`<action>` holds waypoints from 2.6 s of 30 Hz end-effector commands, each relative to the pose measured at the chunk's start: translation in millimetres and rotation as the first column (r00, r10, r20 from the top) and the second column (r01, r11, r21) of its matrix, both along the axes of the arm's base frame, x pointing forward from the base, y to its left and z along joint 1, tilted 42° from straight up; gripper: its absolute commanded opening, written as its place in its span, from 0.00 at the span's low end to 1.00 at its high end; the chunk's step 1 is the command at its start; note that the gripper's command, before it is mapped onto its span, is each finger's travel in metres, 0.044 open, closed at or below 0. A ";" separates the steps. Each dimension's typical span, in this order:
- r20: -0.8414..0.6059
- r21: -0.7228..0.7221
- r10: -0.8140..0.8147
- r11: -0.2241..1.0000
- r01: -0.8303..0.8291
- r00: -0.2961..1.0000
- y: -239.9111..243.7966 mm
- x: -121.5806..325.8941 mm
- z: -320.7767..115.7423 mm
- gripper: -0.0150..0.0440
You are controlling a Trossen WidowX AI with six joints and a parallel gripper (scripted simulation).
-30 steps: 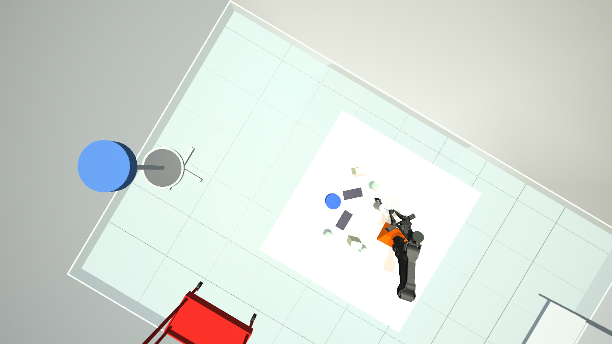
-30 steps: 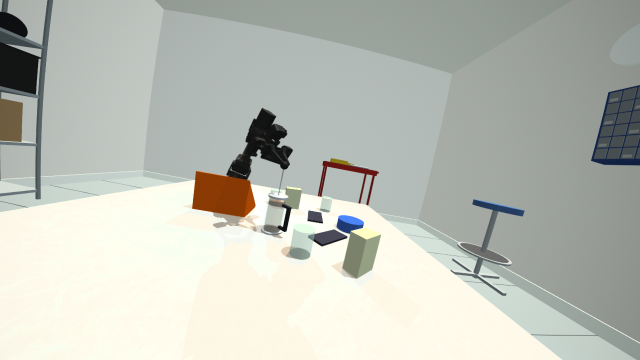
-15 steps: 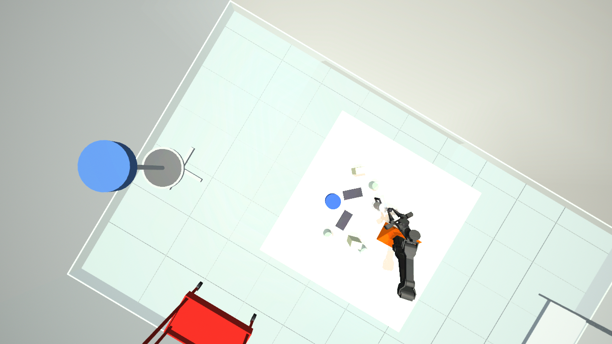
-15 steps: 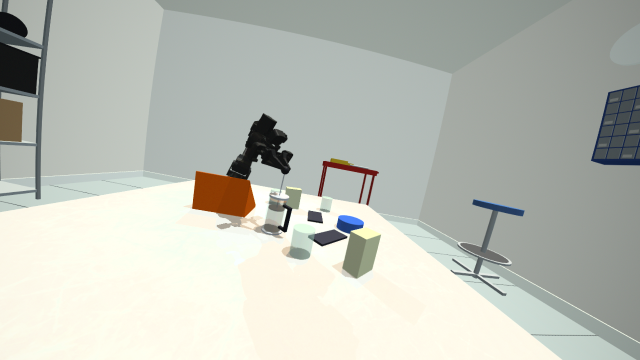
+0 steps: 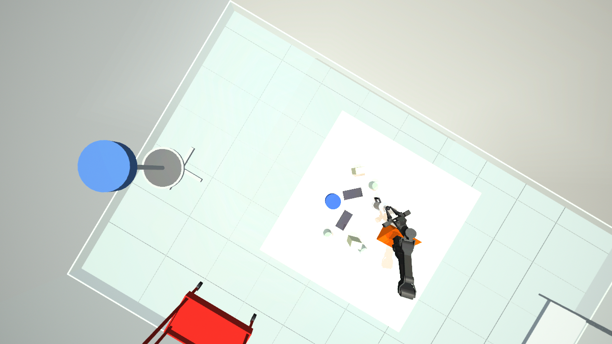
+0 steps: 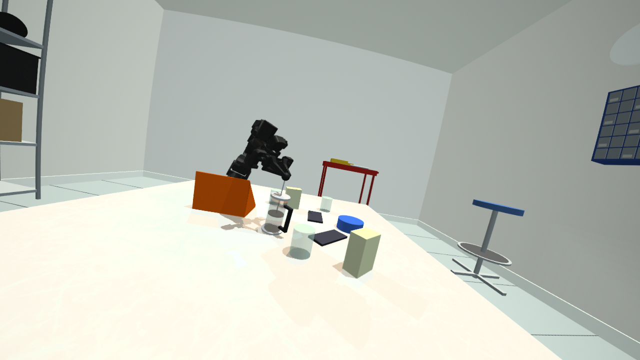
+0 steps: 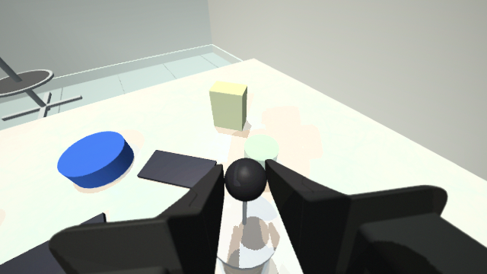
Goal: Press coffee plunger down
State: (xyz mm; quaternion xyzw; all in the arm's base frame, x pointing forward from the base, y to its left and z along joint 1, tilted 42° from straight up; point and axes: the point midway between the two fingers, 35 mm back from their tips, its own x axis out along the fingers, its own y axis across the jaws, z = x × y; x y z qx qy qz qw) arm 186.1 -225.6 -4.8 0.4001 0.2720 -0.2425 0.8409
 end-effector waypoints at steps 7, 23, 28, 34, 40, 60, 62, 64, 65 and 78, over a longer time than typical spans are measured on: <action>-0.034 0.068 0.012 0.998 -0.010 0.999 27.7 1.4 -28.2 0.45; -0.032 0.068 0.012 0.998 -0.010 0.999 21.8 13.3 -37.0 0.45; -0.031 0.068 0.012 0.998 -0.010 0.999 20.8 13.7 -37.4 0.45; -0.031 0.068 0.012 0.998 -0.010 0.999 19.4 14.3 -37.8 0.45; -0.031 0.068 0.013 0.998 -0.010 0.999 18.1 14.6 -37.7 0.45; -0.023 0.045 0.008 0.999 -0.007 1.000 12.7 15.2 -35.1 0.45; -0.023 0.045 0.008 0.999 -0.007 1.000 12.7 15.2 -35.1 0.54; -0.023 0.045 0.008 0.999 -0.007 1.000 12.7 15.2 -35.1 0.63; -0.023 0.045 0.008 0.999 -0.007 1.000 12.7 15.2 -35.1 0.67; -0.027 0.048 0.009 0.999 -0.008 1.000 7.1 11.7 -27.3 1.00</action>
